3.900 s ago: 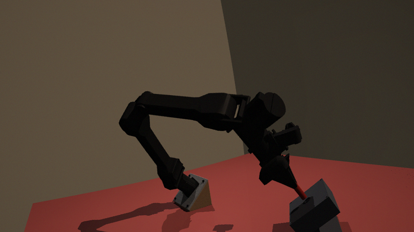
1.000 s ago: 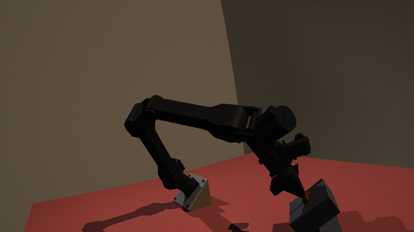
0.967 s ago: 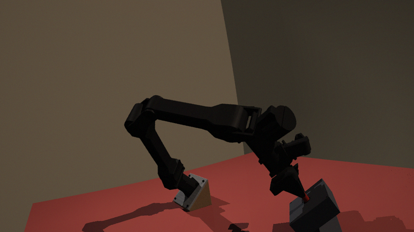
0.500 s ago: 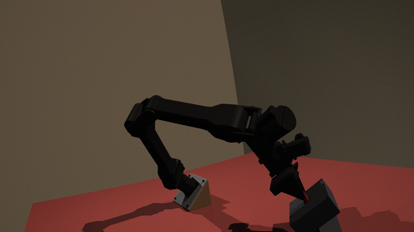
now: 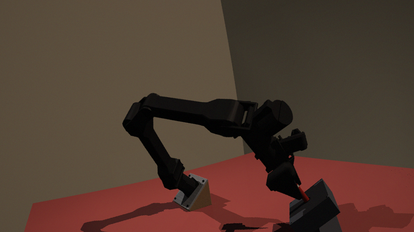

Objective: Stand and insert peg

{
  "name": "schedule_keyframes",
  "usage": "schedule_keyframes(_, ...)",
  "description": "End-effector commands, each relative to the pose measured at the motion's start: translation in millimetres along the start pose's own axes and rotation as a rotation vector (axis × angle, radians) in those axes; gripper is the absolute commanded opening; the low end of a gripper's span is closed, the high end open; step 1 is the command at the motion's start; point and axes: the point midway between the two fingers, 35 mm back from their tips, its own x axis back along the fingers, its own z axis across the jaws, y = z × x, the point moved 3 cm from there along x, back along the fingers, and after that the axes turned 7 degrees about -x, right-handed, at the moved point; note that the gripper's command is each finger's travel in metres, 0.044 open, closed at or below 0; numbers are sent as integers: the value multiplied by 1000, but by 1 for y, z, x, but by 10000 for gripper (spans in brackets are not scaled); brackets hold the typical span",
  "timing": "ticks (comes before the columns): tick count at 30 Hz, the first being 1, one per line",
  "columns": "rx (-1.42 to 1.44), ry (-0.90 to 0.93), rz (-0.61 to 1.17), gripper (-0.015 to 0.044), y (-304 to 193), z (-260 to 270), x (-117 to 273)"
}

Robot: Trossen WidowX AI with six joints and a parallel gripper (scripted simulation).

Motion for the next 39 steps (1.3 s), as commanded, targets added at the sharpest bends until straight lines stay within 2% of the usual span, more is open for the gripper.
schedule_keyframes(1,-5,-5,-9,440,2,-1,13)
schedule_keyframes(25,3,4,-12,440,1,2,72)
schedule_keyframes(39,4,5,-12,440,0,4,88)
